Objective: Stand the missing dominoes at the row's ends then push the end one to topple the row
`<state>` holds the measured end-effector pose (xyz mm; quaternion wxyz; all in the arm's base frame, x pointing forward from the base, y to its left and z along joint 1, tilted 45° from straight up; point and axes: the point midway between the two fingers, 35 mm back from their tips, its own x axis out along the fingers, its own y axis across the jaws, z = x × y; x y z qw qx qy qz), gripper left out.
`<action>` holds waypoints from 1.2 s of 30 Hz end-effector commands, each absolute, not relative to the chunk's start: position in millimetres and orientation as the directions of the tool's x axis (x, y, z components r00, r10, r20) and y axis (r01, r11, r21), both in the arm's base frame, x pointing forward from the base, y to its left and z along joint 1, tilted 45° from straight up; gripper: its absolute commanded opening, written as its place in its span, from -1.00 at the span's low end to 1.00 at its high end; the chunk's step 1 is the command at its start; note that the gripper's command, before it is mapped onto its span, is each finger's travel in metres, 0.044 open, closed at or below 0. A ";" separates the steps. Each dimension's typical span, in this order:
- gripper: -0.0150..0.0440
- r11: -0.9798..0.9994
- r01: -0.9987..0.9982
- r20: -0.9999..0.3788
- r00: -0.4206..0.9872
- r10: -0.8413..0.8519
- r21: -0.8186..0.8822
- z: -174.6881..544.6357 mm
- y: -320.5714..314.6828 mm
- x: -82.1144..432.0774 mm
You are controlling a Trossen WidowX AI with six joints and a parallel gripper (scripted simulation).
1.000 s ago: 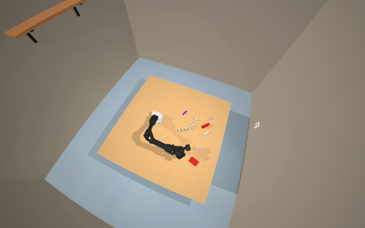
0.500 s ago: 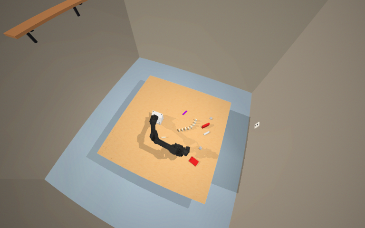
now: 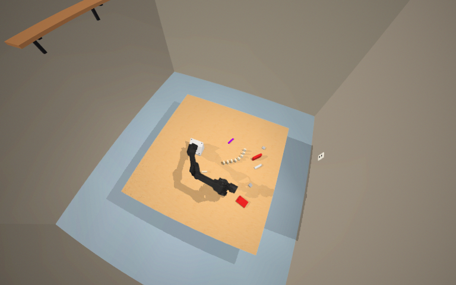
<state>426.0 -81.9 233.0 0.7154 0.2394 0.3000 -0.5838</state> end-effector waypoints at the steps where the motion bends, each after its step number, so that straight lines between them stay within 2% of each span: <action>1: 1.00 0.199 0.980 -0.706 0.127 -0.696 -0.019 219.4 -96.8 427.5; 20: 1.00 0.205 0.978 -0.702 0.122 -0.701 -0.035 186.4 -130.5 431.6; 32: -0.07 0.205 0.978 -0.702 0.122 -0.701 -0.035 186.4 -130.5 431.6; 33: -0.13 0.205 0.978 -0.702 0.122 -0.701 -0.035 186.4 -130.5 431.6; 36: -0.13 0.205 0.978 -0.702 0.122 -0.701 -0.035 186.4 -130.5 431.6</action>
